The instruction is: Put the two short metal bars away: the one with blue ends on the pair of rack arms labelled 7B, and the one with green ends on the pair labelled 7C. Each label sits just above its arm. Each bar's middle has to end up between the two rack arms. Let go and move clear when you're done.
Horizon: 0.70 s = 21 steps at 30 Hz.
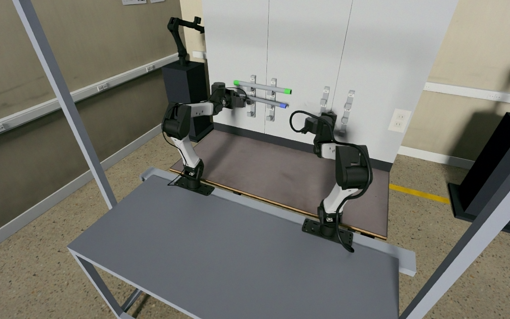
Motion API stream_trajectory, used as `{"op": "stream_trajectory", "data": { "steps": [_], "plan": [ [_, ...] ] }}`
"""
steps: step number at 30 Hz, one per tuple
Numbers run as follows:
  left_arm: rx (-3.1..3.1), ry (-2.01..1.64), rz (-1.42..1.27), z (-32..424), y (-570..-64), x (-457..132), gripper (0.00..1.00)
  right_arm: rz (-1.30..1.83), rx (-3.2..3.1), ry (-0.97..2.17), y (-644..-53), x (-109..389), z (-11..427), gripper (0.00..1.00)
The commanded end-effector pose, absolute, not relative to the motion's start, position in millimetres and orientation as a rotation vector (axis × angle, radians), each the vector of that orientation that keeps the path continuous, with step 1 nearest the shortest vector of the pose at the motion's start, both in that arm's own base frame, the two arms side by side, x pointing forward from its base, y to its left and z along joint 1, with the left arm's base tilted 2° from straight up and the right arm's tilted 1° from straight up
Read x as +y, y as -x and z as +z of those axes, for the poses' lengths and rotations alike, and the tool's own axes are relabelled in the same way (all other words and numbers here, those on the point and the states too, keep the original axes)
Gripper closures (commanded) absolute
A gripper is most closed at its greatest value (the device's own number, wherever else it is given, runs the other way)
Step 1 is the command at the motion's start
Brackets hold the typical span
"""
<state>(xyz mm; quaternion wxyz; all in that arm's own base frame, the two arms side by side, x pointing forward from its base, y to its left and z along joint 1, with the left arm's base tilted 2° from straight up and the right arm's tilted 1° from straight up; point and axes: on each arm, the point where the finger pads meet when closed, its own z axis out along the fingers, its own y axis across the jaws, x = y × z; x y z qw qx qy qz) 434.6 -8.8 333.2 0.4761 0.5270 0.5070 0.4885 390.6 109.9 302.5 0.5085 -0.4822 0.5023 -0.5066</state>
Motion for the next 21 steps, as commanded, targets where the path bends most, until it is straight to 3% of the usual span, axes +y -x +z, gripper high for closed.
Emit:
{"op": "stream_trajectory", "data": {
  "steps": [1,21],
  "plan": [
    [1.195,-1.178,1.207,371.4,-438.2,-5.4,1.0,-1.217,1.217,1.189,-387.7,107.0,296.4,0.0],
    [1.195,-1.178,1.207,361.6,-454.0,-5.6,1.0,-1.217,1.217,1.189,-387.7,107.0,296.4,0.0]
  ]
}}
